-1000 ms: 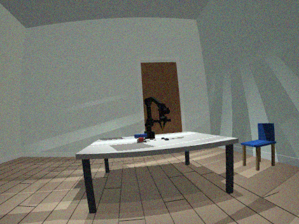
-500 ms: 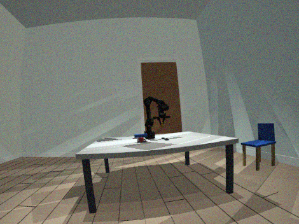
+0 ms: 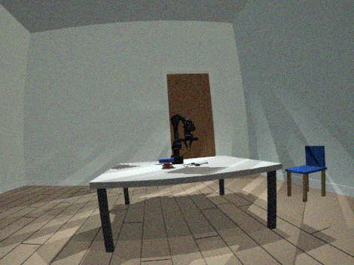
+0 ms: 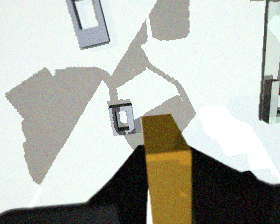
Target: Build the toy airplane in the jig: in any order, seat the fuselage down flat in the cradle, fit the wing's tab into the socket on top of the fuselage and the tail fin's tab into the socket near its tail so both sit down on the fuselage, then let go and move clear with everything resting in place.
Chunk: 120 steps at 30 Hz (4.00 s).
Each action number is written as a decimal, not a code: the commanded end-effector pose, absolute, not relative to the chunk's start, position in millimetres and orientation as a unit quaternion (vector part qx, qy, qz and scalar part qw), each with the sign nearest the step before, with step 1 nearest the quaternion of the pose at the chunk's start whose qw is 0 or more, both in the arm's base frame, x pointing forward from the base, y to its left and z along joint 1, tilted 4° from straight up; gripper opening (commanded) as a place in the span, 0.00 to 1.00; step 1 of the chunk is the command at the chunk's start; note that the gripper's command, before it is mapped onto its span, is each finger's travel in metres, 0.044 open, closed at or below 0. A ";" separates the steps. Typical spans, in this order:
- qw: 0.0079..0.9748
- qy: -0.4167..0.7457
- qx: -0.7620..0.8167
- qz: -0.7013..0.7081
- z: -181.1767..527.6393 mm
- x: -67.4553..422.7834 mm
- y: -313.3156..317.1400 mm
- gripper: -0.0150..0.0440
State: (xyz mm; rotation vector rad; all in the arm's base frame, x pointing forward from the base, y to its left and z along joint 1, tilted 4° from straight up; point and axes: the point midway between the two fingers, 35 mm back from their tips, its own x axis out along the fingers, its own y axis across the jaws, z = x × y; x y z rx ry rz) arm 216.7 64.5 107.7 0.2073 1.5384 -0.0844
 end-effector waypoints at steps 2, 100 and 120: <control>0.708 0.699 0.095 -0.037 100.6 218.9 50.8 0.25; 0.708 0.697 0.101 -0.056 39.0 192.0 -133.3 0.36; 0.708 0.697 0.101 -0.056 8.1 192.1 -130.9 0.36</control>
